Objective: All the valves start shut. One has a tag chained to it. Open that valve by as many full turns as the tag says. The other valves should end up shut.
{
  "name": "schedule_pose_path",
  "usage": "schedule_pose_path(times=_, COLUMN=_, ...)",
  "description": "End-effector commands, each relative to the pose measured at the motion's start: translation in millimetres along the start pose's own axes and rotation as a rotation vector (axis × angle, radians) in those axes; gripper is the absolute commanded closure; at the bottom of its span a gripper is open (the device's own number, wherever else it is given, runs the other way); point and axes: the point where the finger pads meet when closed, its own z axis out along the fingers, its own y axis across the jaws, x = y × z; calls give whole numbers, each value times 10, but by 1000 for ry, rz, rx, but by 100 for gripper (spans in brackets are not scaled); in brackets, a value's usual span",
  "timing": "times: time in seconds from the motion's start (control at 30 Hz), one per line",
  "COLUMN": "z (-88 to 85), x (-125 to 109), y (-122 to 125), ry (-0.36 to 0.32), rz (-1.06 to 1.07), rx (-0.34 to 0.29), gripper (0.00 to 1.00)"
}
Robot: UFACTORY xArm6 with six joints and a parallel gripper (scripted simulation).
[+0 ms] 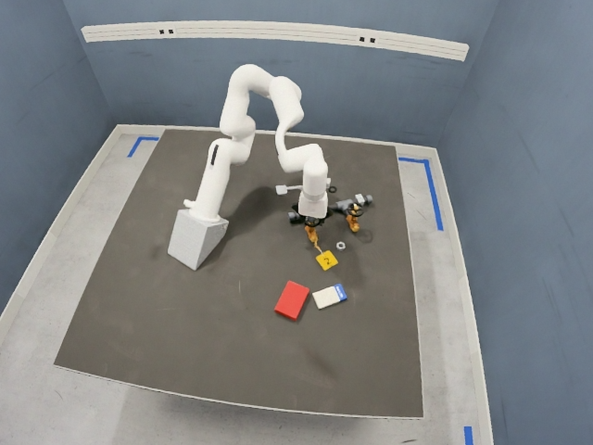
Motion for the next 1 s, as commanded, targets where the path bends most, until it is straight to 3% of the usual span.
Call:
schedule_pose_path(times=0.0, z=-6, x=1, y=10, ry=12, rz=-30, rx=-7, gripper=100)
schedule_pose_path(times=0.13, z=-6, x=1, y=10, ry=12, rz=-30, rx=-7, gripper=100)
schedule_pose_path(times=0.17, z=-6, x=1, y=10, ry=12, rz=-30, rx=-7, gripper=0)
schedule_pose_path(times=0.97, z=-6, x=1, y=10, ry=12, rz=-29, rx=-7, gripper=0)
